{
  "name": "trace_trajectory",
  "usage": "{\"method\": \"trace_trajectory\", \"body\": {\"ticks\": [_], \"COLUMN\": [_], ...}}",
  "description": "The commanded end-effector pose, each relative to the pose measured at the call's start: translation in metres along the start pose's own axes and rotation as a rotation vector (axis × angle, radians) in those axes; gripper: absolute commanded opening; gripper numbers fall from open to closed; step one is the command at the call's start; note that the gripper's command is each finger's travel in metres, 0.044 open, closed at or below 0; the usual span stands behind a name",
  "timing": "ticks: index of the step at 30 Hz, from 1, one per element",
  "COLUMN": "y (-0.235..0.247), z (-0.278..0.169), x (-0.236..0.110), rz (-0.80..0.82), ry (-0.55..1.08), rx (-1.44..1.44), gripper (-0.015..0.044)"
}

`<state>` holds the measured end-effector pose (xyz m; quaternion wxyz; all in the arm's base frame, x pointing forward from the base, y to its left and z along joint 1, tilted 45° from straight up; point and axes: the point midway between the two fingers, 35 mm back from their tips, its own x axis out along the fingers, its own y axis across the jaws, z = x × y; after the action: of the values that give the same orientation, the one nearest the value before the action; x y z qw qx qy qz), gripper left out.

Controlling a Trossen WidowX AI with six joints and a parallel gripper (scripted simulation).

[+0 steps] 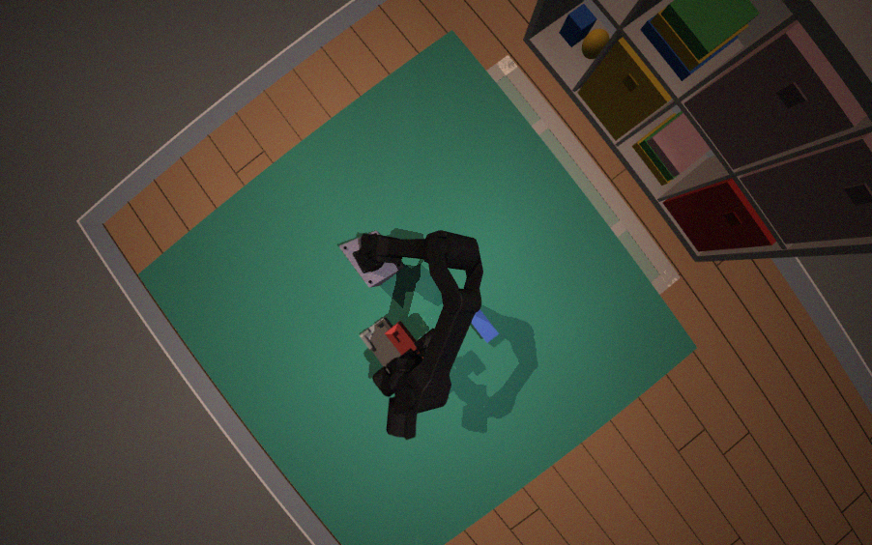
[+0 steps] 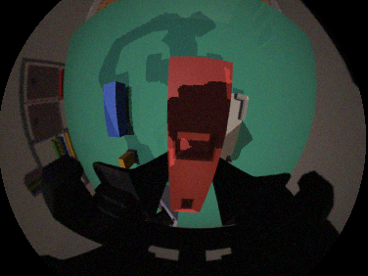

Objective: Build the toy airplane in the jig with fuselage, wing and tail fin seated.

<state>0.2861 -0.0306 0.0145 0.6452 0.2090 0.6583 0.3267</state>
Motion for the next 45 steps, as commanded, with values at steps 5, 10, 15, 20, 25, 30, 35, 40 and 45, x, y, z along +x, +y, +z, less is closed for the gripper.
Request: {"method": "trace_trajectory", "body": {"ticks": [5,10,15,20,25,30,35,40,45], "y": [-0.025,-0.039,-0.053,-0.067,-0.076,-0.076,-0.076,-0.076,-0.076], "z": [-0.004,-0.006,-0.009,-0.013,-0.016,-0.015,-0.016,-0.016,-0.016], "x": [0.012,0.020,0.028,0.036,0.042,0.042,0.042,0.042,0.042], "rz": [-0.003,-0.002,-0.002,-0.001,0.000,0.000,0.000,0.000,0.000], "ry": [0.007,0.009,0.011,0.013,0.015,0.015,0.015,0.015,0.015], "rx": [0.011,0.015,0.019,0.023,0.025,0.025,0.025,0.025,0.025], "gripper": [0.0000,0.0000,0.0000,0.0000,0.0000,0.0131,0.0197,0.0197,0.0197]}}
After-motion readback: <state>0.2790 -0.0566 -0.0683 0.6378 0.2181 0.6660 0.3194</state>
